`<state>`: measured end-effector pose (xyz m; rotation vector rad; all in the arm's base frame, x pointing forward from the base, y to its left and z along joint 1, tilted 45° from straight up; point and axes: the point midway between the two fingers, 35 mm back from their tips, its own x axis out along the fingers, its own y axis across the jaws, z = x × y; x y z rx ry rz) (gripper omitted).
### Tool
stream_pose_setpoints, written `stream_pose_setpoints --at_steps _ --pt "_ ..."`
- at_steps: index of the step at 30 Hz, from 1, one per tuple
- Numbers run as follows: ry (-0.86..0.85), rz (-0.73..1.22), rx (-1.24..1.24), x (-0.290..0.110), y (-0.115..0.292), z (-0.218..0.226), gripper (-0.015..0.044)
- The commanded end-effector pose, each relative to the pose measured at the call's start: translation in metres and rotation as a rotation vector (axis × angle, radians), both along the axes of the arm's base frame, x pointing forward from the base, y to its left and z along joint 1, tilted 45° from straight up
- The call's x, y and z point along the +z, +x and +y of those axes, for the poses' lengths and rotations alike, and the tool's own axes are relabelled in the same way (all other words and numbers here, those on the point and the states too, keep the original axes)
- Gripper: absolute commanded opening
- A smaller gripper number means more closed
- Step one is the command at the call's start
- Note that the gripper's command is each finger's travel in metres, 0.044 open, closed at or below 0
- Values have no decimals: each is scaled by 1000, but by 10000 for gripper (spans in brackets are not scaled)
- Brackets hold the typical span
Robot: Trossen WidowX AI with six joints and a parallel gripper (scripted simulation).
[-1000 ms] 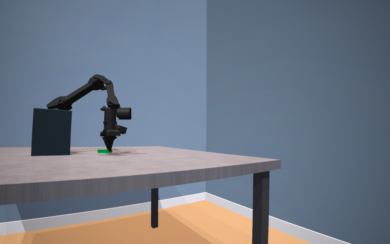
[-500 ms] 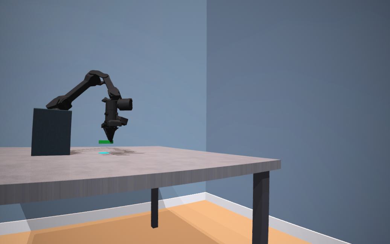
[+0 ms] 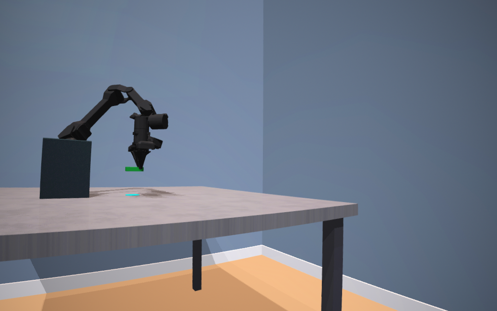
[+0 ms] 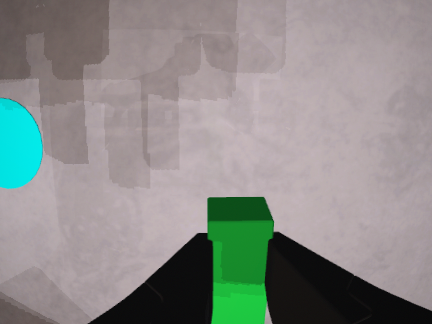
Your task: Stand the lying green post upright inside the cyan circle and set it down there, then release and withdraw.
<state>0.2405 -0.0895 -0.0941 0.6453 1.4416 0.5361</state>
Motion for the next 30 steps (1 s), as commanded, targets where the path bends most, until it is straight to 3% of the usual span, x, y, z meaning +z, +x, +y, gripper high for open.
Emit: stream_pose_setpoints --at_steps 1,30 --pt "2 -5 9 8 -2 -7 23" --pt "17 172 -179 76 12 37 23"
